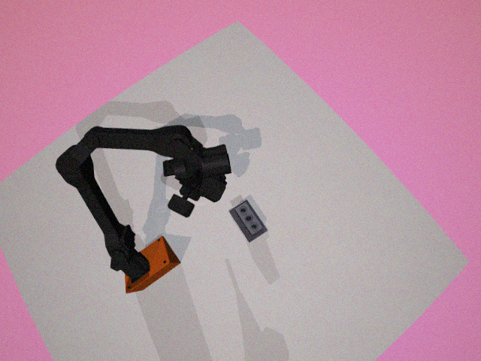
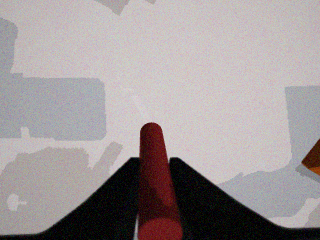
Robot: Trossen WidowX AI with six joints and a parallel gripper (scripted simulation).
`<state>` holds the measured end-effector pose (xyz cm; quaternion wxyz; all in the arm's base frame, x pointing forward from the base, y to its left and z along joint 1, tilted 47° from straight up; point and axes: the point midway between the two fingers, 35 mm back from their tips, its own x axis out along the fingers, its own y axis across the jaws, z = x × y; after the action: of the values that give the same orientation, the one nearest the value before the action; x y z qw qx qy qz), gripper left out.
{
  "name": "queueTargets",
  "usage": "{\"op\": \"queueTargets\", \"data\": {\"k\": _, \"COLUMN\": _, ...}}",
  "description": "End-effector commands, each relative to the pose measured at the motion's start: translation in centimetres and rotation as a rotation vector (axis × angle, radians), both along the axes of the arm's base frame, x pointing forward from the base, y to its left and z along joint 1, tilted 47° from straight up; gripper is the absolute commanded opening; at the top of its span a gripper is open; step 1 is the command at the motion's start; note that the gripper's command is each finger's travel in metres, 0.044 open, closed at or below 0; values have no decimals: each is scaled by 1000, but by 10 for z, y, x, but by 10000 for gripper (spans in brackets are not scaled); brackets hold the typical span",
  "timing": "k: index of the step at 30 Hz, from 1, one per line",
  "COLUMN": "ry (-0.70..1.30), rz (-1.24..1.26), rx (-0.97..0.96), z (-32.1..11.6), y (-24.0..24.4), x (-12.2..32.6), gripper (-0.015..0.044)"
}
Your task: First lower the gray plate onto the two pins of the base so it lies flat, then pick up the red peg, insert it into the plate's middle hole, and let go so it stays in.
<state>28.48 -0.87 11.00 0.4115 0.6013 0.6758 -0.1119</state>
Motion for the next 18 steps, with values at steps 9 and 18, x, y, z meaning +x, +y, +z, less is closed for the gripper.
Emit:
{"op": "queueTargets", "data": {"k": 9, "ry": -3, "rz": 6, "rx": -6, "z": -19, "y": -23, "x": 21, "gripper": 0}}
{"op": "queueTargets", "data": {"k": 18, "ry": -3, "rz": 7, "rx": -7, "z": -36, "y": -41, "x": 35, "gripper": 0}}
